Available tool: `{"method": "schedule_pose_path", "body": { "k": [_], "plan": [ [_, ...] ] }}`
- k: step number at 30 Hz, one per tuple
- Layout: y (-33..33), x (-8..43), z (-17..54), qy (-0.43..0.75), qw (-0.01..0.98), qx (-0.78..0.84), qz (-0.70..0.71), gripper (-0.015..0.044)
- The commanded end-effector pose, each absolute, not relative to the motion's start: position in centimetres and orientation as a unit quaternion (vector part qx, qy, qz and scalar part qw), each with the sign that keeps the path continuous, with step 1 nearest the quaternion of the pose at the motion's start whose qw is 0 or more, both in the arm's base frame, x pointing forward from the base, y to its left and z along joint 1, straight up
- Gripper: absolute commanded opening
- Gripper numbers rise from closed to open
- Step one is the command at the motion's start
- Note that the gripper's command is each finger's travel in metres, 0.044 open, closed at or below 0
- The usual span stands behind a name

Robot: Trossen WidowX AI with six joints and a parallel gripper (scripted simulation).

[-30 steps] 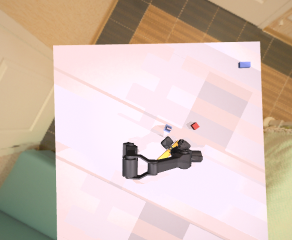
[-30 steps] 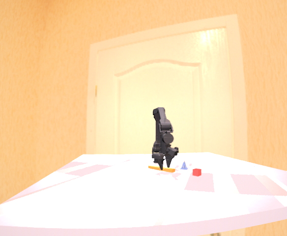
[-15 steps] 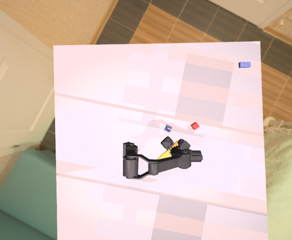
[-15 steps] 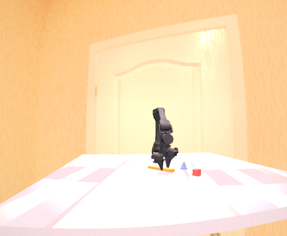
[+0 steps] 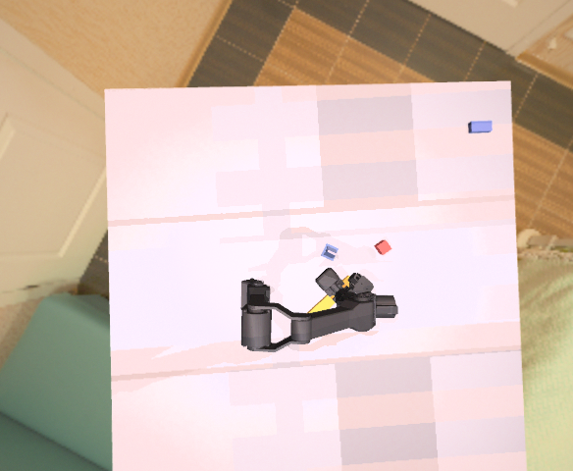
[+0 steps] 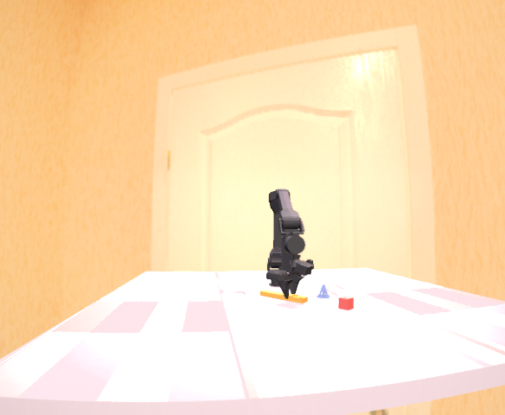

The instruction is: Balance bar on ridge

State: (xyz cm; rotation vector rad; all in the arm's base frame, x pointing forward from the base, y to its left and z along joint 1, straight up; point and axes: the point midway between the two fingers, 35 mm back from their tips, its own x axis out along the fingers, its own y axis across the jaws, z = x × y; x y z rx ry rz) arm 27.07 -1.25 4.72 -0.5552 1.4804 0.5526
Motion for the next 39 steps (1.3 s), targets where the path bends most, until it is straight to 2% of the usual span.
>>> {"method": "schedule_pose_path", "body": {
  "k": [1,39],
  "plan": [
    [-1.3,27.3,5.5,0.655,0.671,-0.247,0.244,0.0],
    [-1.3,27.0,14.4,0.656,0.671,-0.248,0.241,0.0]
  ]
}}
